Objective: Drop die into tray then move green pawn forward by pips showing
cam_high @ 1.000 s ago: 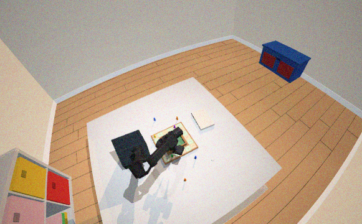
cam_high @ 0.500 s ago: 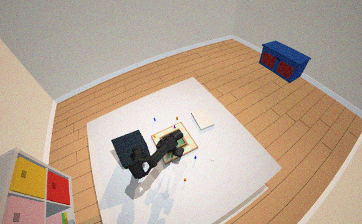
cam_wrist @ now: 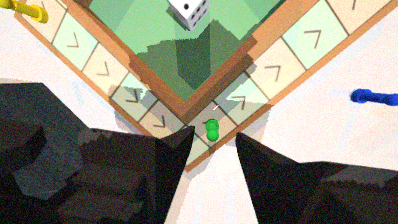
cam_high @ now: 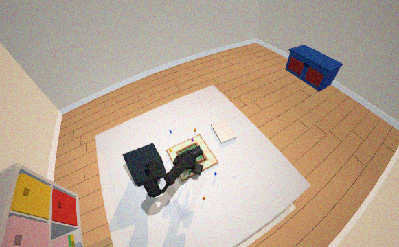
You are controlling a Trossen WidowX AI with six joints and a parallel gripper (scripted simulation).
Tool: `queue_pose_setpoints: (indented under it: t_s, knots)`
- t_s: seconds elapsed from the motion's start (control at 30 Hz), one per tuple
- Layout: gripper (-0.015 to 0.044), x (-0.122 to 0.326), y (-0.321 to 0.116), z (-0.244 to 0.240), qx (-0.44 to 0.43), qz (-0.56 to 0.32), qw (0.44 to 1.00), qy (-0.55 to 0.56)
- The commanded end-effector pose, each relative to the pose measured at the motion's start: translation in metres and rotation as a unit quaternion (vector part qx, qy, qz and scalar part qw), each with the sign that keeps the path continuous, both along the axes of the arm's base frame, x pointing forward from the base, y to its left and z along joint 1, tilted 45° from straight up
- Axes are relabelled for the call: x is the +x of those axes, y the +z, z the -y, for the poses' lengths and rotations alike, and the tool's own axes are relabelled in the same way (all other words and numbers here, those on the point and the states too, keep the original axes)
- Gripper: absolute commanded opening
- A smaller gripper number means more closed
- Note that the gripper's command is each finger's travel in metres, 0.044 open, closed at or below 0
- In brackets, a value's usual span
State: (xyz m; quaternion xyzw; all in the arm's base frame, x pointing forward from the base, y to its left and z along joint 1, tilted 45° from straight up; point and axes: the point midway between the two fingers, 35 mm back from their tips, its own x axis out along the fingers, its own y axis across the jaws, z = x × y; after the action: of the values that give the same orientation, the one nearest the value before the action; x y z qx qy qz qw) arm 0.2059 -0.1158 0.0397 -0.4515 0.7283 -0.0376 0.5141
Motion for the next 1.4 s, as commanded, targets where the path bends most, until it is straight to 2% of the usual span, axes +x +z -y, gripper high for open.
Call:
queue_pose_setpoints:
  t_s: [0.0,0.3,0.5,0.7,0.93,1.37]
  knots:
    - [0.0200,-0.003,-0.006,0.006,-0.003,-0.006,1.000,0.000]
    - [0.0200,-0.005,-0.014,0.015,-0.004,-0.006,1.000,0.000]
    - [0.0043,-0.005,-0.014,0.015,-0.004,-0.006,1.000,0.000]
    - [0.0002,-0.005,-0.014,0.015,-0.004,-0.006,1.000,0.000]
    - [0.0000,-0.002,-0.010,0.009,-0.001,-0.005,1.000,0.002]
    - [0.0000,0.009,0.035,-0.041,0.008,-0.005,1.000,0.005]
